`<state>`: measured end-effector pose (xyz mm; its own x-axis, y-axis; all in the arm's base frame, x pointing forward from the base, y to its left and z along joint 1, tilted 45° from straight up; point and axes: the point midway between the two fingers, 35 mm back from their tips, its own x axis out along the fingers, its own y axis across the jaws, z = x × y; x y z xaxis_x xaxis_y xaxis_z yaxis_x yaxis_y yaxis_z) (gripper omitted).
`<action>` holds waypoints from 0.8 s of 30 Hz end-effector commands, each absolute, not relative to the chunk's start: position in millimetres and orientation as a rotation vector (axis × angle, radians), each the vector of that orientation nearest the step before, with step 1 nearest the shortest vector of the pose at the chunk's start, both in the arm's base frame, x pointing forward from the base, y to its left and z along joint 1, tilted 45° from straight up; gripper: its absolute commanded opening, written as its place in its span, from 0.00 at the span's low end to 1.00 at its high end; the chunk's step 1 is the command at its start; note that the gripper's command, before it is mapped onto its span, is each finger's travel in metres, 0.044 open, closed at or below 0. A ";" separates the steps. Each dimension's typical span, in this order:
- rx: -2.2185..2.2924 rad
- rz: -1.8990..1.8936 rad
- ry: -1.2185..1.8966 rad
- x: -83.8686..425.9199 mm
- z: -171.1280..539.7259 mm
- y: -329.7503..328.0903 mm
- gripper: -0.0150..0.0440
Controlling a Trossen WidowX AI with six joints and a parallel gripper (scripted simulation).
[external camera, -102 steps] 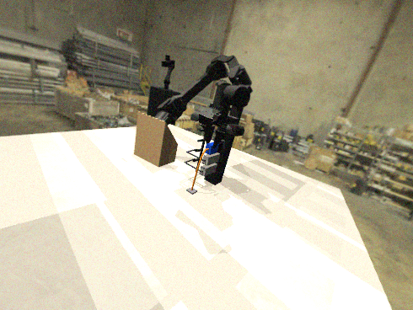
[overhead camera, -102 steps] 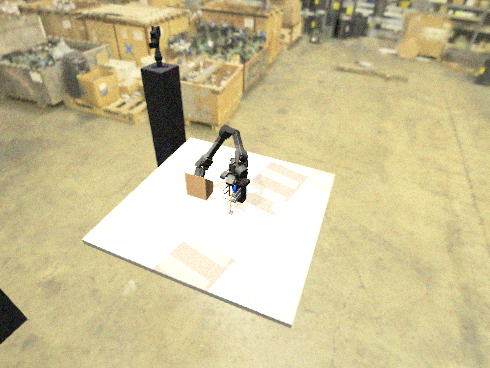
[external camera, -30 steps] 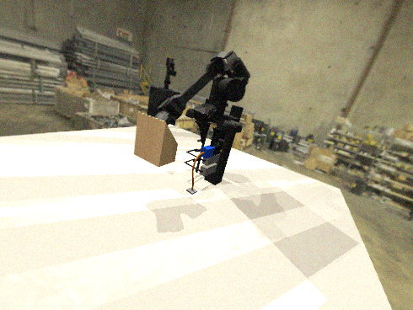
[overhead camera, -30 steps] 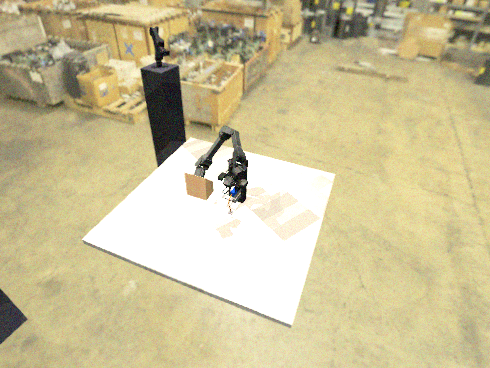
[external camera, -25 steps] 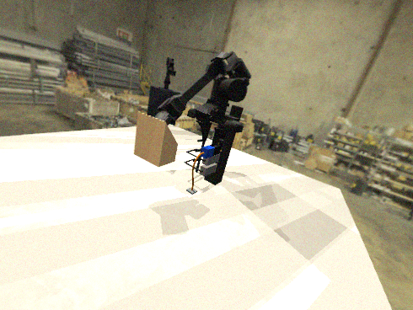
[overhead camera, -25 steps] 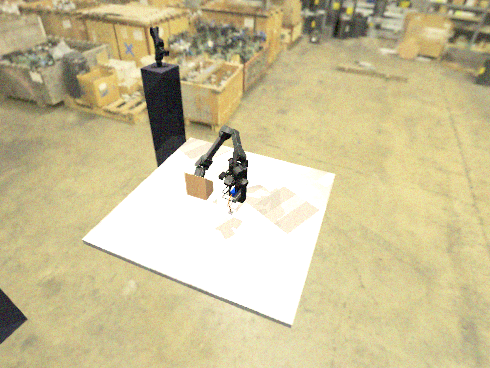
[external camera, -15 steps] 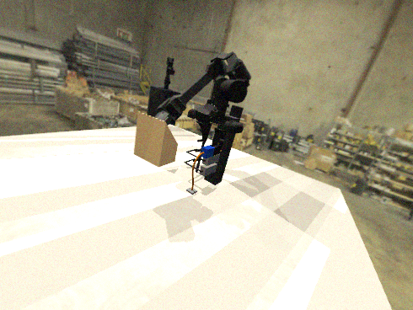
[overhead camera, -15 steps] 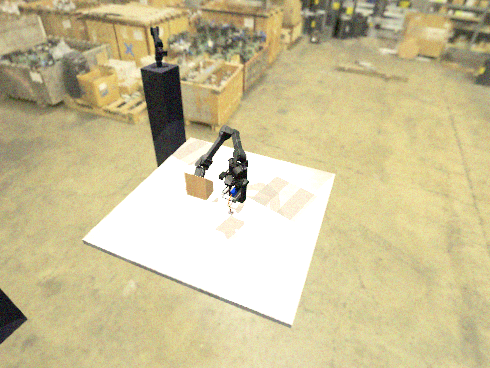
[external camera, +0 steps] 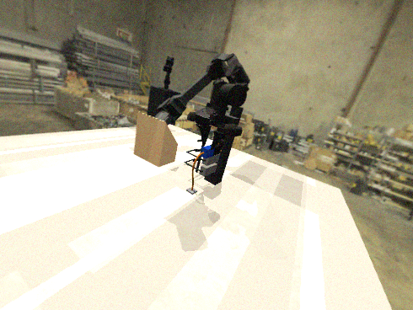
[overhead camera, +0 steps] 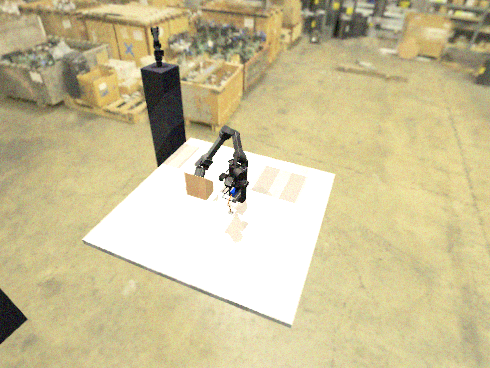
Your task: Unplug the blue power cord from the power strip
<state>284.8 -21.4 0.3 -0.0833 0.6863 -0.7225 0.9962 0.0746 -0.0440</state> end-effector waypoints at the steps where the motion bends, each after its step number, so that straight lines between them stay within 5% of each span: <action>1: 1.673 -0.766 1.835 282.8 -0.9 -19.5 0.53; 5: 1.664 -0.759 1.828 284.7 0.2 -21.2 0.35; 13: 1.664 -0.759 1.828 284.7 0.2 -21.2 0.26; 24: 1.664 -0.761 1.827 286.1 -6.4 -29.1 0.25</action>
<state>286.3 -25.5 -0.4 -0.0743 0.6865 -0.7233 0.9970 0.0672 -0.0387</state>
